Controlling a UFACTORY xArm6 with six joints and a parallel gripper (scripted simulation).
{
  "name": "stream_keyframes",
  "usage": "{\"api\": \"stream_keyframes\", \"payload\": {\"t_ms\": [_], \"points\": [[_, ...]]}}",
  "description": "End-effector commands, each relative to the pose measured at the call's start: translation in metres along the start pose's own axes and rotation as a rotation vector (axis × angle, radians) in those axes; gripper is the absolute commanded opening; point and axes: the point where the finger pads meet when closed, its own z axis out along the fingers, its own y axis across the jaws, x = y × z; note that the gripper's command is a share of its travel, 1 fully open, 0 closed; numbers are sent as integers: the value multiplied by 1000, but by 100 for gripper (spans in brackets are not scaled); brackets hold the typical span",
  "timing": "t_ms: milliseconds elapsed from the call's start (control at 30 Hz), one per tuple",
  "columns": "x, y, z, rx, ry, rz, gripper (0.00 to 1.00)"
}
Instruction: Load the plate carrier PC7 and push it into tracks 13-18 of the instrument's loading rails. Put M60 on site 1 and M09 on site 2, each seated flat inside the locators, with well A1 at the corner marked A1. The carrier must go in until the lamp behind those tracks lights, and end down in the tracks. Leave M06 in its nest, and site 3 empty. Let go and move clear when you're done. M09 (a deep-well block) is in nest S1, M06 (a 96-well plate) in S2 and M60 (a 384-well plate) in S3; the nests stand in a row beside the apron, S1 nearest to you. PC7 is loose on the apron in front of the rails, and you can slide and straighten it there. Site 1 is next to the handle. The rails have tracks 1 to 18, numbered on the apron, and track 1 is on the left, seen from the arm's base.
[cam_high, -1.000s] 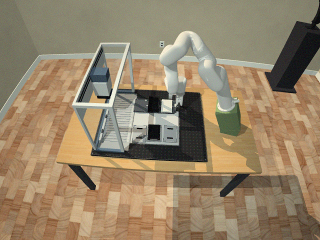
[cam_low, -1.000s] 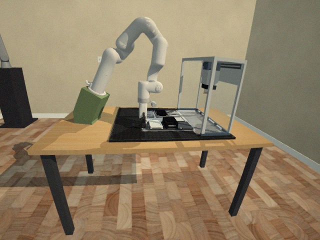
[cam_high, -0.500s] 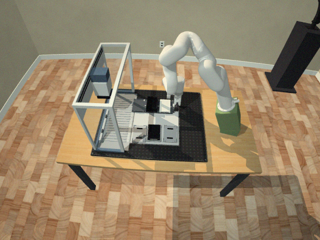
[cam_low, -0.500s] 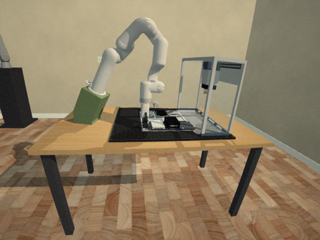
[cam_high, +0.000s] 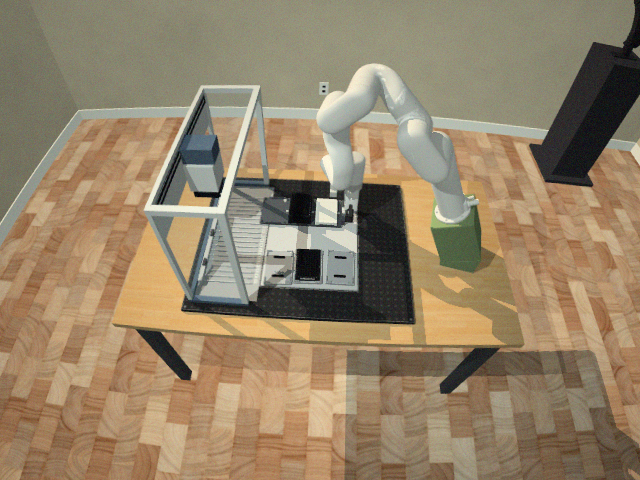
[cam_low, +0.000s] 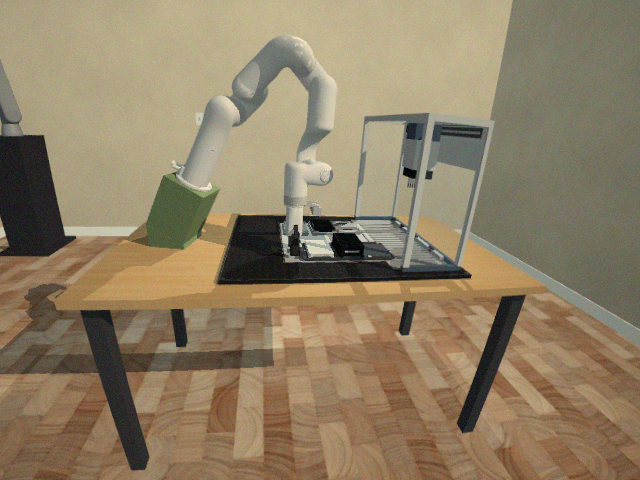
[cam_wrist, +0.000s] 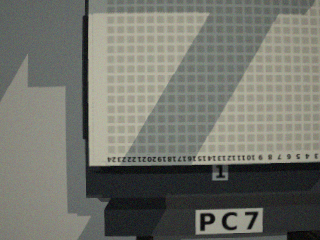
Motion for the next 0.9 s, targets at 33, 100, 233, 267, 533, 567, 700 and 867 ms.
{"api": "stream_keyframes", "payload": {"t_ms": [33,100,233,267,533,567,700,867], "points": [[4,0,0,1,0,0,82],[6,0,0,1,0,0,82],[10,0,0,1,0,0,82],[11,0,0,1,0,0,82],[17,0,0,1,1,0,82],[18,0,0,1,1,0,82],[22,0,0,1,1,0,82],[27,0,0,1,1,0,82]]}}
